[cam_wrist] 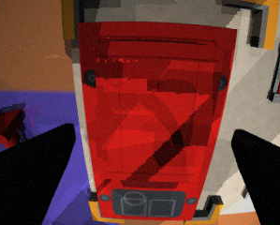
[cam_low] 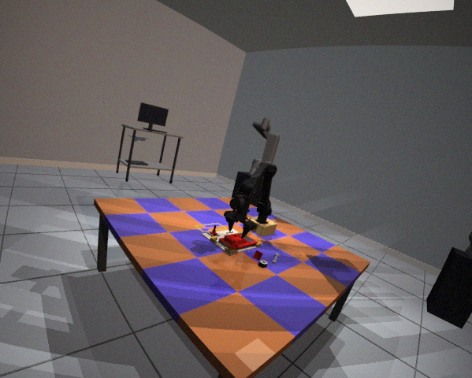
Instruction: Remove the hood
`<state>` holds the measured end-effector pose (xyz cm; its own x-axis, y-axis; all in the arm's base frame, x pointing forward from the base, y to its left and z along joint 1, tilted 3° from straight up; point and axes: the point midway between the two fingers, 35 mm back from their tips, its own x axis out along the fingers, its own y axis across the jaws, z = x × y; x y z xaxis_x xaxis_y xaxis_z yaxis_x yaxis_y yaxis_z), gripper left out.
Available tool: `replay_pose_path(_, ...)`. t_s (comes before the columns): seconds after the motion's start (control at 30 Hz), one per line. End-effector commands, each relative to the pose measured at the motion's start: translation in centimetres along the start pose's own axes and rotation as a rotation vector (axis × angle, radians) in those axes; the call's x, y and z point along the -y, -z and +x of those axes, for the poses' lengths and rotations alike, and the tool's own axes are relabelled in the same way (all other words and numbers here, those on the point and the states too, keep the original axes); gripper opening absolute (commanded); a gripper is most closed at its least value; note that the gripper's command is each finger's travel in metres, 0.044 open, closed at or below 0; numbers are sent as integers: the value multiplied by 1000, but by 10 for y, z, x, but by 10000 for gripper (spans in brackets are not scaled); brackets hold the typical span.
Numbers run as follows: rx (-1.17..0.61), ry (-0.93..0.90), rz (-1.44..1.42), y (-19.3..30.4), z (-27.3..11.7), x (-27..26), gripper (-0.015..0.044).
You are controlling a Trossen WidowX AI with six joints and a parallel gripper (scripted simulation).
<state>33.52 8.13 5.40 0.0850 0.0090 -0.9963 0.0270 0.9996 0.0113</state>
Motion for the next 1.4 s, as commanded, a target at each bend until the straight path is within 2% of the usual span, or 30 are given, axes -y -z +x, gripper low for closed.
replay_pose_path(0.0, -7, 6, -3, 1, 6, 1, 440)
replay_pose_path(1.37, -7, 6, -3, 2, 25, 1, 440)
